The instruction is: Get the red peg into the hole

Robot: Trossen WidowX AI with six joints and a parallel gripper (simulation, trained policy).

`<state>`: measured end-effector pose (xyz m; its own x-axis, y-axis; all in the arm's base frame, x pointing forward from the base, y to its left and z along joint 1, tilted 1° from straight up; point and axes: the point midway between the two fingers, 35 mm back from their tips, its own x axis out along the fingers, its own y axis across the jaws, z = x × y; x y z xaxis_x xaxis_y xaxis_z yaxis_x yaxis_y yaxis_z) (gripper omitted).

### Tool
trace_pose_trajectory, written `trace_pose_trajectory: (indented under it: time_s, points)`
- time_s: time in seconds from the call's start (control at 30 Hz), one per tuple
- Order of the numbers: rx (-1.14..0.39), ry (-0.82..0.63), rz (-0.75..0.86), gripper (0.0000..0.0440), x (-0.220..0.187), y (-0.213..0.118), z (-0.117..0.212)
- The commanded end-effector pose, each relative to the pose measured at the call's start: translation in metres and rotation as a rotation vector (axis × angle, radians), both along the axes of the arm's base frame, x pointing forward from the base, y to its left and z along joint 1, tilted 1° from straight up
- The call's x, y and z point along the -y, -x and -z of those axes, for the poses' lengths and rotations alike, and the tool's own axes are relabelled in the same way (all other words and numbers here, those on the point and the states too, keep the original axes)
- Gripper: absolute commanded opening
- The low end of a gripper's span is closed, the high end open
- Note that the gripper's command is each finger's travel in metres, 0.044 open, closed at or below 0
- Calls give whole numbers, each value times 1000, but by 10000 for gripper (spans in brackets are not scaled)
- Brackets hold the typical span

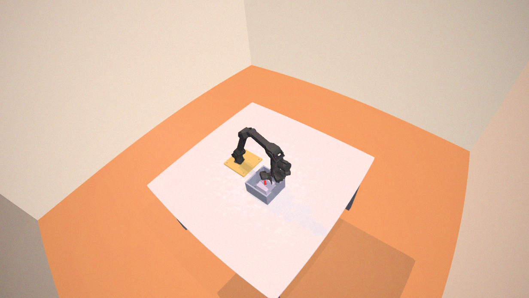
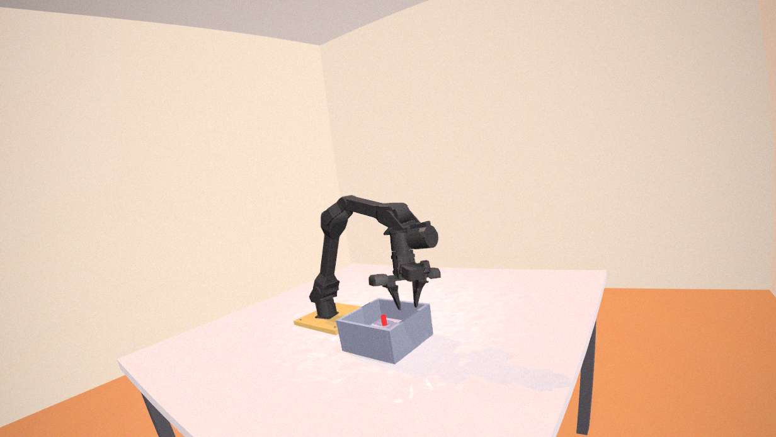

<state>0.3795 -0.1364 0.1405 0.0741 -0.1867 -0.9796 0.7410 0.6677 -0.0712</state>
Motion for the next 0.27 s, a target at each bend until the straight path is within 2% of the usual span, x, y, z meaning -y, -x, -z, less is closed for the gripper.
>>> trace_pose_trajectory:
  time_s: [0.0,0.23]
  points:
    - [-25,-22,14,218,-4,-5,-2]
    - [-70,-49,35,231,-13,-13,-13]
